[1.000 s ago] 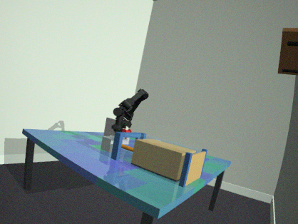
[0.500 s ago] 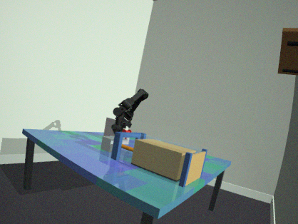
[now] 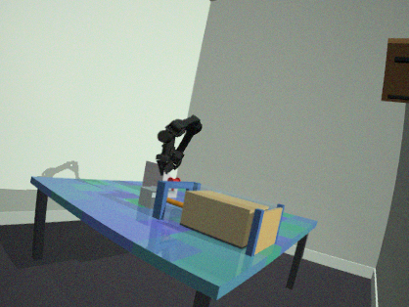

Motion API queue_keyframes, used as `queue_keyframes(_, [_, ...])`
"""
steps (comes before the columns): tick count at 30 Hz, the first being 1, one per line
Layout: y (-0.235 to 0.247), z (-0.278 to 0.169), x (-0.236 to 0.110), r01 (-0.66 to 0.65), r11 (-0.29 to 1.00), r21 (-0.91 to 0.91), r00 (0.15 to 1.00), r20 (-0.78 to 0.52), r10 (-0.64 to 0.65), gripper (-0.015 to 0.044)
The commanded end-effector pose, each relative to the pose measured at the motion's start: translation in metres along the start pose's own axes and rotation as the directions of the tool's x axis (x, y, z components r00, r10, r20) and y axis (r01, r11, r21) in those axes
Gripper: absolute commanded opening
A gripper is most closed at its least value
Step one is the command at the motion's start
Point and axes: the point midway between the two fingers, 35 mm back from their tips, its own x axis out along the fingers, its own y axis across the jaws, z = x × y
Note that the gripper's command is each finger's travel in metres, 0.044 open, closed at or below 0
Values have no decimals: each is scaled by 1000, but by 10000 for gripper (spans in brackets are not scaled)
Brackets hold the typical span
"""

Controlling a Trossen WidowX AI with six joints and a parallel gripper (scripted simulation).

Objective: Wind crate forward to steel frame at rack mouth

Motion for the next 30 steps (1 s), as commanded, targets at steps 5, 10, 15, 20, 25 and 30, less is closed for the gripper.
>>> queue_keyframes(5, [6,1,-46,-3,1000,-9,1000,-29,3,440])
queue_keyframes(10, [6,1,-46,-3,1000,-9,1000,-29,3,440])
queue_keyframes(15, [5,2,-48,10,1000,-8,1000,-23,-11,335])
queue_keyframes(20, [5,2,-48,10,1000,-8,1000,-23,-11,204])
queue_keyframes(25, [5,2,-48,10,1000,-8,1000,-23,-11,72])
queue_keyframes(30, [5,2,-48,10,1000,-8,1000,-23,-11,0])
